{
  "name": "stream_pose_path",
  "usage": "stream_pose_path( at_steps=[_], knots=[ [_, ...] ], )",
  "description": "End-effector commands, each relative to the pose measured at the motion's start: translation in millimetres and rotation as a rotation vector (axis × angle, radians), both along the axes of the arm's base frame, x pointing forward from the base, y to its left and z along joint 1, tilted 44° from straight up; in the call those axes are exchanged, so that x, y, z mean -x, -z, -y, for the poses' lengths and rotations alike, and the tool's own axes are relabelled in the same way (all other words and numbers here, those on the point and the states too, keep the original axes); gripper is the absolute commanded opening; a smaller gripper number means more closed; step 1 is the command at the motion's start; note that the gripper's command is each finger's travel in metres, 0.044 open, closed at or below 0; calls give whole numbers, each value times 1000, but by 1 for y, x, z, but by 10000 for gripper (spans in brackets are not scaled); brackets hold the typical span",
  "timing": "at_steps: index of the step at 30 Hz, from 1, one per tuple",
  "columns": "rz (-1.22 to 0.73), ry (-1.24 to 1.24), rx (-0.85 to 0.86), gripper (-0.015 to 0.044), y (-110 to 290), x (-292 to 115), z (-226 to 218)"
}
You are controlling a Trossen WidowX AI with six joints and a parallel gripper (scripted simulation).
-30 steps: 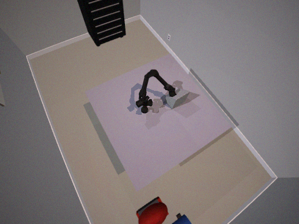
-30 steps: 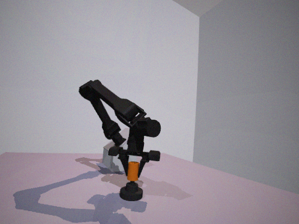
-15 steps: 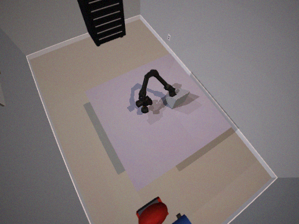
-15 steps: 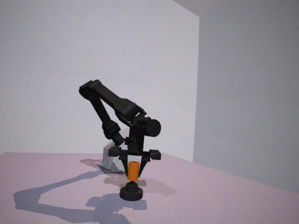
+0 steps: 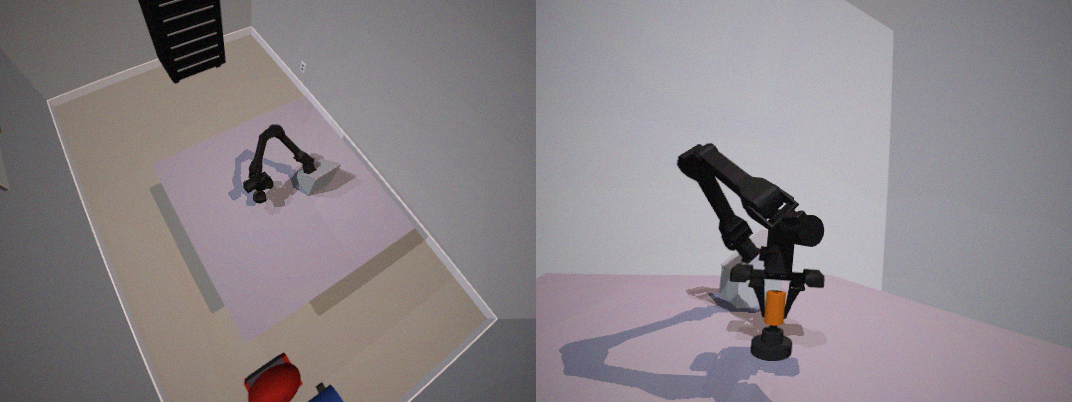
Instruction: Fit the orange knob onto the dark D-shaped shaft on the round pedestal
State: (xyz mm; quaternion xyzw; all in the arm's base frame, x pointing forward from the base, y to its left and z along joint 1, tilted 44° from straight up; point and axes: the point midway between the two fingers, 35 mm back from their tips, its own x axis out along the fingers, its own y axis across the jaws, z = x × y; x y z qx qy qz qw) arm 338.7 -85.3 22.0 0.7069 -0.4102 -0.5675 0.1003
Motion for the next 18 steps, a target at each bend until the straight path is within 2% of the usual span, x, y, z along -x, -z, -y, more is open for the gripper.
stream_pose_path(
  at_steps=[1, 7, 13, 18],
  knots=[
    [0, -2, 2, 0, 0, -1, 0],
    [-6, -9, 2, 0, -3, -1, -3],
    [-138, -145, 6, 0, -3, -2, -2],
    [-145, -153, 6, 0, -1, -1, -1]
  ],
)
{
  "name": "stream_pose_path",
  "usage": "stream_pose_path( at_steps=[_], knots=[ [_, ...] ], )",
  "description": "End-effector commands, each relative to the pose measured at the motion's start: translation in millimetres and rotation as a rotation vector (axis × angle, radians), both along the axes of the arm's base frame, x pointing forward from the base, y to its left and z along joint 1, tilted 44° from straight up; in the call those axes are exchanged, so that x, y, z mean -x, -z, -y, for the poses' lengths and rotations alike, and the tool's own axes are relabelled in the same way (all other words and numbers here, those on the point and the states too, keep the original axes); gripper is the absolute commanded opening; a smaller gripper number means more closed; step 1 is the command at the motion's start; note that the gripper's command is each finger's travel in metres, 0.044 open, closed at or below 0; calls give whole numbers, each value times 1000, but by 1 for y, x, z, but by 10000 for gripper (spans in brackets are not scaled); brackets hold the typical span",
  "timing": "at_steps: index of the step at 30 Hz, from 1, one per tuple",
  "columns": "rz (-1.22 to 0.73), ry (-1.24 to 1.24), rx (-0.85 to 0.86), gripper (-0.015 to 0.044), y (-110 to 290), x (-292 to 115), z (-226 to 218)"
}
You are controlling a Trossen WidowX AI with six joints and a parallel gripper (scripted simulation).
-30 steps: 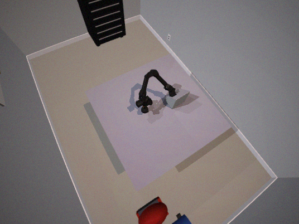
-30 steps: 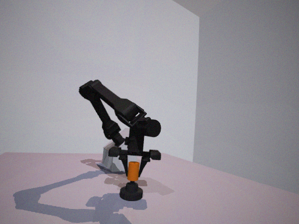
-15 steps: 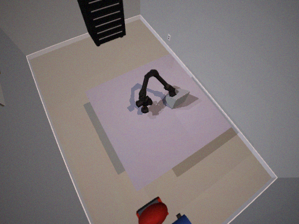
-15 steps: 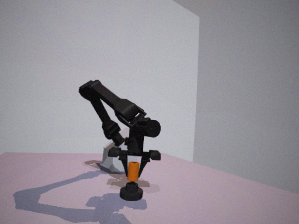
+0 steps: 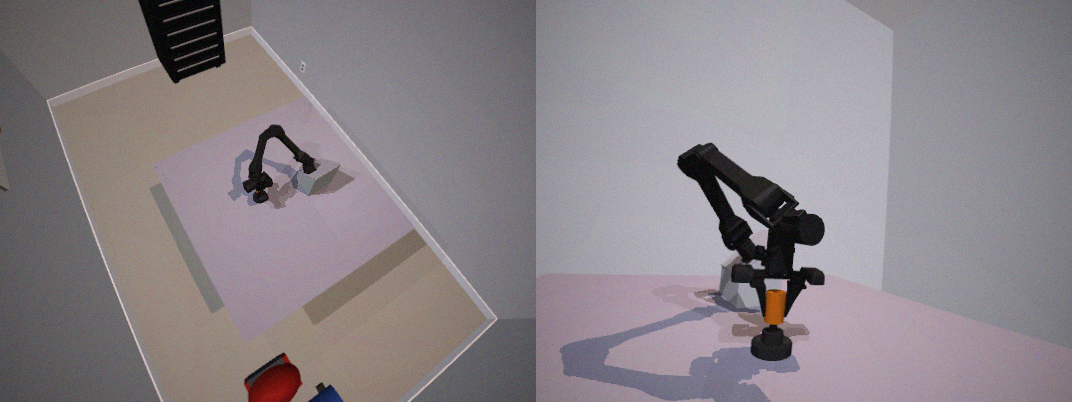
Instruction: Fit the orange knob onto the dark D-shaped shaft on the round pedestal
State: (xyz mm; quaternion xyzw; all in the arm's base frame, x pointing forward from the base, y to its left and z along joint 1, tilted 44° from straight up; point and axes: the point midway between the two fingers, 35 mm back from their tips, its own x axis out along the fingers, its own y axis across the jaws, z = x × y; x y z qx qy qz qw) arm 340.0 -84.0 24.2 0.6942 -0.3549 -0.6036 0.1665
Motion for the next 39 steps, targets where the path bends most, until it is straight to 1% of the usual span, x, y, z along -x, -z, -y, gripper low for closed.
stream_pose_path(
  at_steps=[1, 24, 27, 31, 39],
  knots=[
    [-14, -17, 2, 0, 1, 0, 0],
    [-14, -17, 2, 0, -1, 0, -1],
    [-51, -56, 3, 0, -1, 0, -1],
    [-152, -160, 6, 0, -1, -1, -1],
    [-159, -168, 6, 0, 1, 1, 0]
  ],
)
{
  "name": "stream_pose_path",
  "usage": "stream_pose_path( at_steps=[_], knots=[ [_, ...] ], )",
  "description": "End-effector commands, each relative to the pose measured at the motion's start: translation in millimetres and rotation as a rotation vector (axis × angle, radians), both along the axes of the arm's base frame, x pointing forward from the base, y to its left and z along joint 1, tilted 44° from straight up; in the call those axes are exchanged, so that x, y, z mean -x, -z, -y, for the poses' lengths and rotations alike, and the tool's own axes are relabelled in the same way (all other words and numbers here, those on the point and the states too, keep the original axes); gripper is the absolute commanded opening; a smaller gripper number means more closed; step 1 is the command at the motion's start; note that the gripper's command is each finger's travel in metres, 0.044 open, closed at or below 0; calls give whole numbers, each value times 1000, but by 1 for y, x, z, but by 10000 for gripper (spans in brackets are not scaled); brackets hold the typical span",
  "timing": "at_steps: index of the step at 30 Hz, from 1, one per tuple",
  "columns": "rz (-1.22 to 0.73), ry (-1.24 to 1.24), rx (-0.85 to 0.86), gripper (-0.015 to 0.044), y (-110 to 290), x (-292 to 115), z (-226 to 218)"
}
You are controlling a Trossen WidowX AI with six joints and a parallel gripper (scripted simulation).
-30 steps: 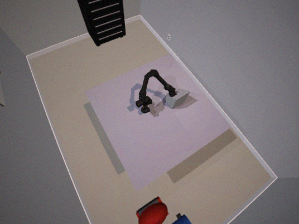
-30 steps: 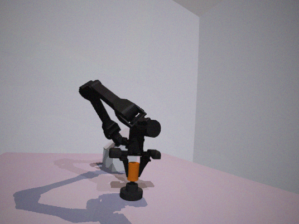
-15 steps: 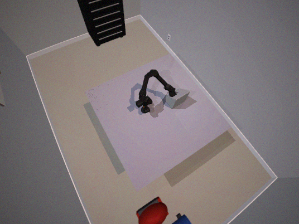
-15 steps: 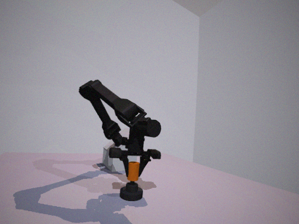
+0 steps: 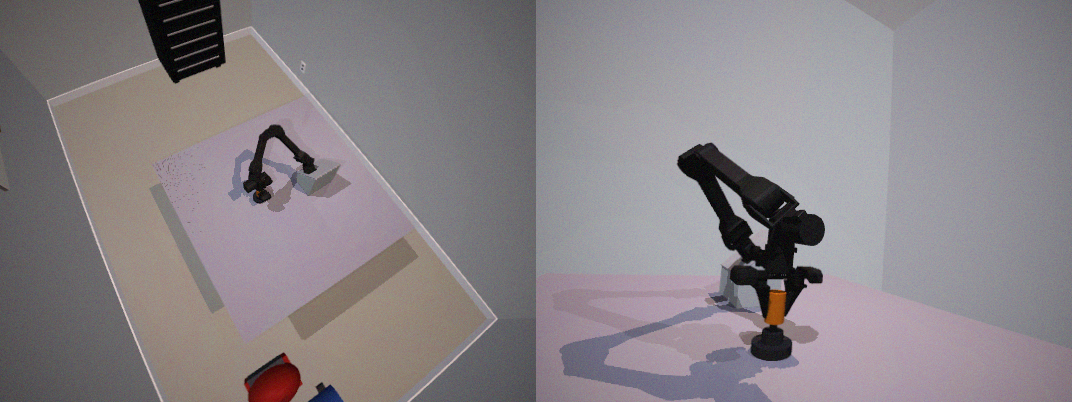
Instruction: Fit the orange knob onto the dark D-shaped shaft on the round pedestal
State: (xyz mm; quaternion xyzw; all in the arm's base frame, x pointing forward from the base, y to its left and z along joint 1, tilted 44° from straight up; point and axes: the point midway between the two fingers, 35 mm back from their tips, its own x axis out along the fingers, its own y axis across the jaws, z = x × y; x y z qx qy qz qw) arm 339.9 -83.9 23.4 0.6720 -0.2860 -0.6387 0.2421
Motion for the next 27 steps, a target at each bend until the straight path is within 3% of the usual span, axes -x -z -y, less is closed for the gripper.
stream_pose_path(
  at_steps=[1, 21, 27],
  knots=[
    [-7, -8, 2, 0, 1, 1, 0],
    [0, -2, 2, 0, -2, 0, -1],
    [163, 168, -3, 0, -2, -1, -1]
  ],
)
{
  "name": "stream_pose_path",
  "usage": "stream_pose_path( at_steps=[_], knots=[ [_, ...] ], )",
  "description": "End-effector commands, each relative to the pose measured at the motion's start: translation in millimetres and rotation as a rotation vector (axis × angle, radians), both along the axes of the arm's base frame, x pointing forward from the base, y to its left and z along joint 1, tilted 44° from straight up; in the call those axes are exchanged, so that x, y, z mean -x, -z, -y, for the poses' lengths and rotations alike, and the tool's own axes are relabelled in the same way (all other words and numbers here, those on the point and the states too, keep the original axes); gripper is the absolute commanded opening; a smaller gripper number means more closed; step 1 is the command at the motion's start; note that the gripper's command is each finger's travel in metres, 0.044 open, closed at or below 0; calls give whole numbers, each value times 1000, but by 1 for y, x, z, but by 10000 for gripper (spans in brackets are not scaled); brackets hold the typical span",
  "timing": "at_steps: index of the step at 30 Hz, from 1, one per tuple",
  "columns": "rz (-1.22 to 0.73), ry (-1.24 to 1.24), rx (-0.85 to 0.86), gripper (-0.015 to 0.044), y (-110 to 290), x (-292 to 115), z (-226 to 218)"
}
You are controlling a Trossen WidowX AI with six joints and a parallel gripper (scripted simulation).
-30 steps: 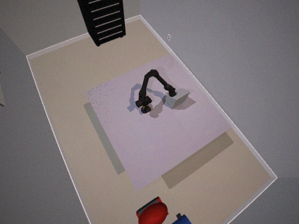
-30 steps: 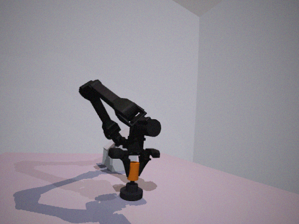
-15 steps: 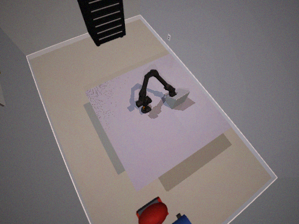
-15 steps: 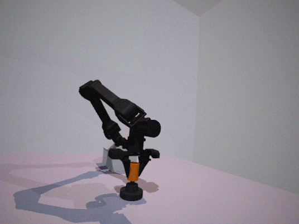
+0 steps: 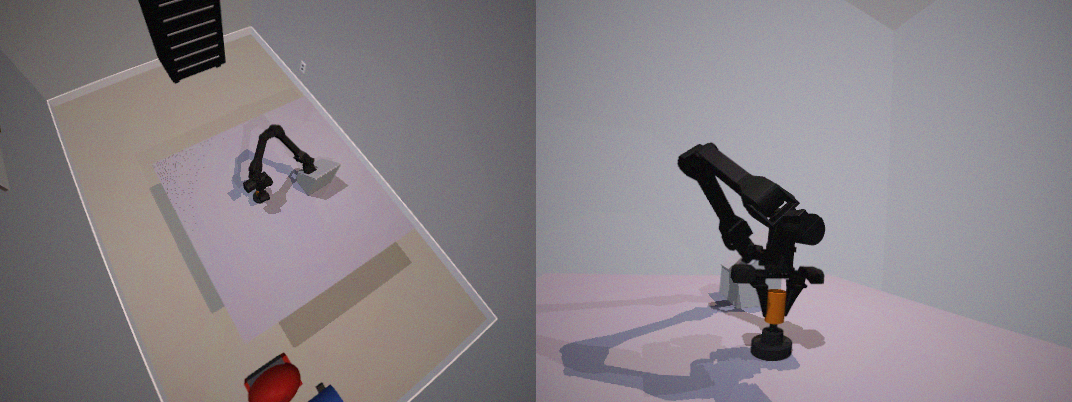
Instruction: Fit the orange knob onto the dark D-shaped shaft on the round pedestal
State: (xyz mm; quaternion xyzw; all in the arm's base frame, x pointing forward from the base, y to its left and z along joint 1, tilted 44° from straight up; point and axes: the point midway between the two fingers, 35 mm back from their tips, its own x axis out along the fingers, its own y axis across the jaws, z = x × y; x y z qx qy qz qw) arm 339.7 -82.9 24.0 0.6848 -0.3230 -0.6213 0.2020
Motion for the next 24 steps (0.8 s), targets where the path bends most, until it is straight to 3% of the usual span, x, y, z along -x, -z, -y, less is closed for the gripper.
stream_pose_path(
  at_steps=[1, 24],
  knots=[
    [130, 132, -2, 0, -1, -1, 0],
    [1206, 1248, -34, 0, -1, 1, 1]
  ],
)
